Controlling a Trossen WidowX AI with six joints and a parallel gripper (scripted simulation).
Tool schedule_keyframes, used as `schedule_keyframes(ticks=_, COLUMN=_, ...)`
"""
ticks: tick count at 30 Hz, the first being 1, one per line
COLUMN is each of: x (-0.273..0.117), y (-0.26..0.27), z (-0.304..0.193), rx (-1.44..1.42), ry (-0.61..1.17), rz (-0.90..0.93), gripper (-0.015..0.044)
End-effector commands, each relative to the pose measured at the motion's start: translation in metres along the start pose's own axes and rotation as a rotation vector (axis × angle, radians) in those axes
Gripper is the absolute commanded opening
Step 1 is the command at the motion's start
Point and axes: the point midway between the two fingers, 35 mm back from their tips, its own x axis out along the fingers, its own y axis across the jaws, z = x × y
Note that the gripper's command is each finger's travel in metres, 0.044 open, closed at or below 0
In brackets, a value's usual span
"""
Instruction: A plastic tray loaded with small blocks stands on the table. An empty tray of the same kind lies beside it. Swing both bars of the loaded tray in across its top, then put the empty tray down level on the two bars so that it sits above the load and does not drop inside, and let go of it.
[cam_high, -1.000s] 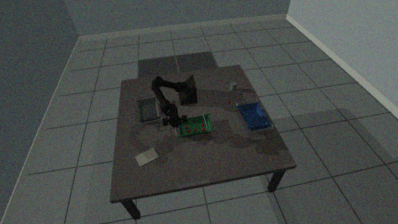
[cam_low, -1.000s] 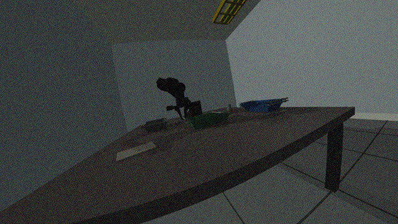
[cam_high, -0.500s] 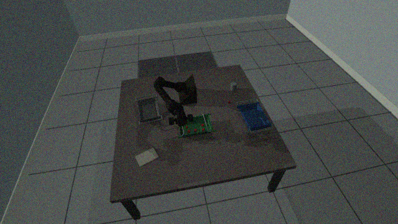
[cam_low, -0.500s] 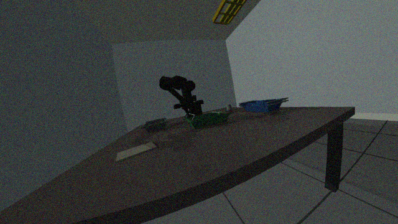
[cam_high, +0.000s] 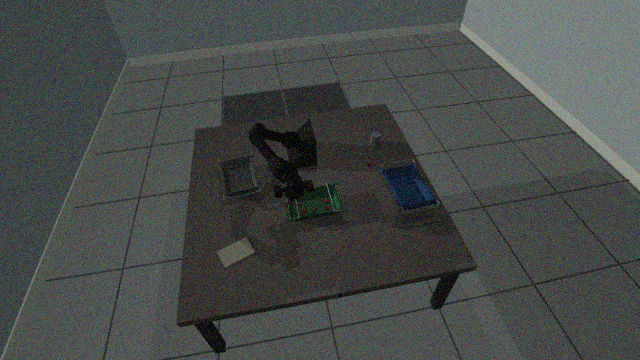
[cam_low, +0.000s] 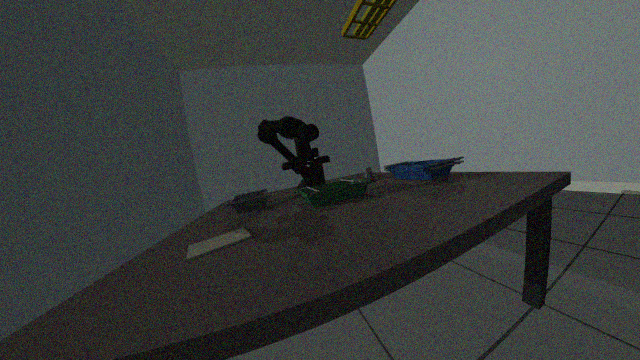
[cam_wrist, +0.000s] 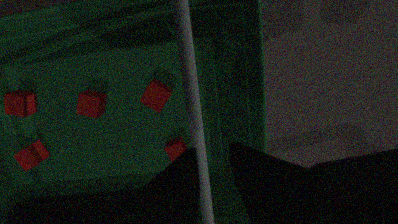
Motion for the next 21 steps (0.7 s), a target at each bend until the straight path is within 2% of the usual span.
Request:
schedule_keyframes(ticks=1, x=-0.0128, y=-0.0033, z=0.001, rx=0.01, ry=-0.004, rz=-0.002, gripper=0.0083)
schedule_keyframes(ticks=2, x=-0.0044, y=-0.0004, z=0.0007, rx=0.001, ry=-0.005, rz=0.0, gripper=0.0083)
schedule_keyframes(ticks=21, x=-0.0044, y=-0.0004, z=0.0007, rx=0.001, ry=-0.005, rz=0.0, gripper=0.0083)
